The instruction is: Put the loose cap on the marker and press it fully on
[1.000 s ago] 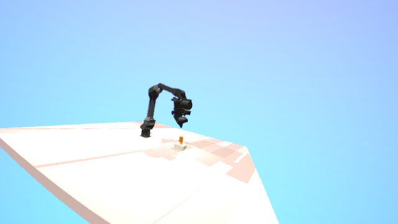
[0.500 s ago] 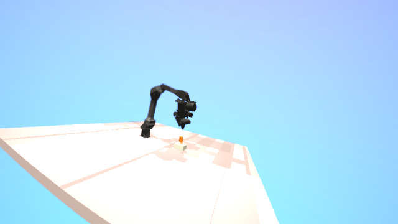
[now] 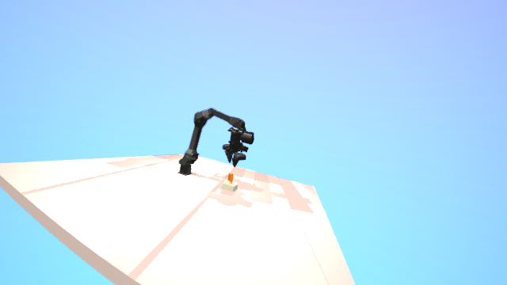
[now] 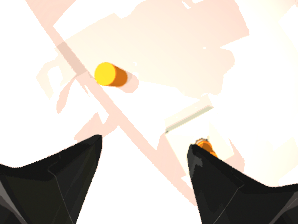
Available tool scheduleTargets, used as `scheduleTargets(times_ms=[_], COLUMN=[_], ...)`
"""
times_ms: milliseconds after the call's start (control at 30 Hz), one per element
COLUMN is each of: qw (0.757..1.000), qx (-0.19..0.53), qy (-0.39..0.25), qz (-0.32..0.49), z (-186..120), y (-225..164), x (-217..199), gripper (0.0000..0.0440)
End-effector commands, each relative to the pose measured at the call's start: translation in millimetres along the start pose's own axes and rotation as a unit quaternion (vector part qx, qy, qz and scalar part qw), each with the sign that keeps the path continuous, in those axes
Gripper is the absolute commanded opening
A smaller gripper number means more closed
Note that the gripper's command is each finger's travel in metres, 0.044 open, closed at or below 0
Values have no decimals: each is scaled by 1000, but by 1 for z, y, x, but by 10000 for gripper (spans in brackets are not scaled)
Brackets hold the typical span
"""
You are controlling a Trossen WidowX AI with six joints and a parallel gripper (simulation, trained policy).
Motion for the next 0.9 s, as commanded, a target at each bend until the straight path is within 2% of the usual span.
scheduleTargets(times_ms=[0, 867], qw=[1000, 995], qx=[11, 85], qy=[-4, -15], qz=[-6, -58], z=[2, 32], y=[6, 37], x=[0, 11], gripper=[281, 291])
Point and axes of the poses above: the point midway between the two fingers, 35 mm back from their tips, its own z axis out along the fingers, its own x axis across the jaws, y = z × x, the point moved 5 cm from there along -z, back along the fingers, and after that the axes turned 3 degrees about z, right-handed, at the moved point
